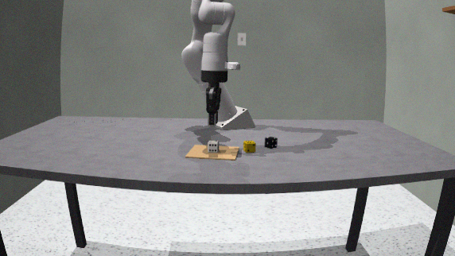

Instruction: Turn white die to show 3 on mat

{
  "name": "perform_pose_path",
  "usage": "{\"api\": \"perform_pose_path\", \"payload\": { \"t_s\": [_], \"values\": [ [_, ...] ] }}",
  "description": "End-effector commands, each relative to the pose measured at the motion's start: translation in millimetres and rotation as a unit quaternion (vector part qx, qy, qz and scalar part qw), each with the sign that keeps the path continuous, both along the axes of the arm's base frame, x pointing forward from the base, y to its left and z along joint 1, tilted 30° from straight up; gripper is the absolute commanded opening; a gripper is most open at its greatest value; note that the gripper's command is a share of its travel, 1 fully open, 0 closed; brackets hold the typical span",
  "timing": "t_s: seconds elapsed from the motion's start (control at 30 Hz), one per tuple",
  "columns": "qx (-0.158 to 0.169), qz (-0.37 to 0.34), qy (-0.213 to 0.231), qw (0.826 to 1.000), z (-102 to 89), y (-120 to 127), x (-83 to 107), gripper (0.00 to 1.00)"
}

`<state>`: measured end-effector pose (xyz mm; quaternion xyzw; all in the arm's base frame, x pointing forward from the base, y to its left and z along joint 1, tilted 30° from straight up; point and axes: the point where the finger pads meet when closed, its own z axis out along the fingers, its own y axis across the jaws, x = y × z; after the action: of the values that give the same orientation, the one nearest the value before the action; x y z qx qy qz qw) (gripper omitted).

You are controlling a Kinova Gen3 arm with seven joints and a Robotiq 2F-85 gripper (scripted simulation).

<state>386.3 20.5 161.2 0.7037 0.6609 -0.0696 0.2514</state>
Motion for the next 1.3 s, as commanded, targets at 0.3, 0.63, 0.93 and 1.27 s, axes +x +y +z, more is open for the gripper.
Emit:
{"api": "perform_pose_path", "payload": {
  "t_s": [0.3, 0.63, 0.93, 1.27],
  "values": [
    [-0.086, -0.02, 0.003, 0.996, -2.8, 3.1, 0.8, 0.46],
    [-0.12, -0.028, -0.002, 0.992, -1.6, 4.6, 1.3, 0.46],
    [-0.165, -0.041, 0.001, 0.985, -2.8, 4.5, 1.7, 0.46],
    [-0.237, -0.06, -0.002, 0.97, -3.8, 6.5, 1.9, 0.46]
  ]
}}
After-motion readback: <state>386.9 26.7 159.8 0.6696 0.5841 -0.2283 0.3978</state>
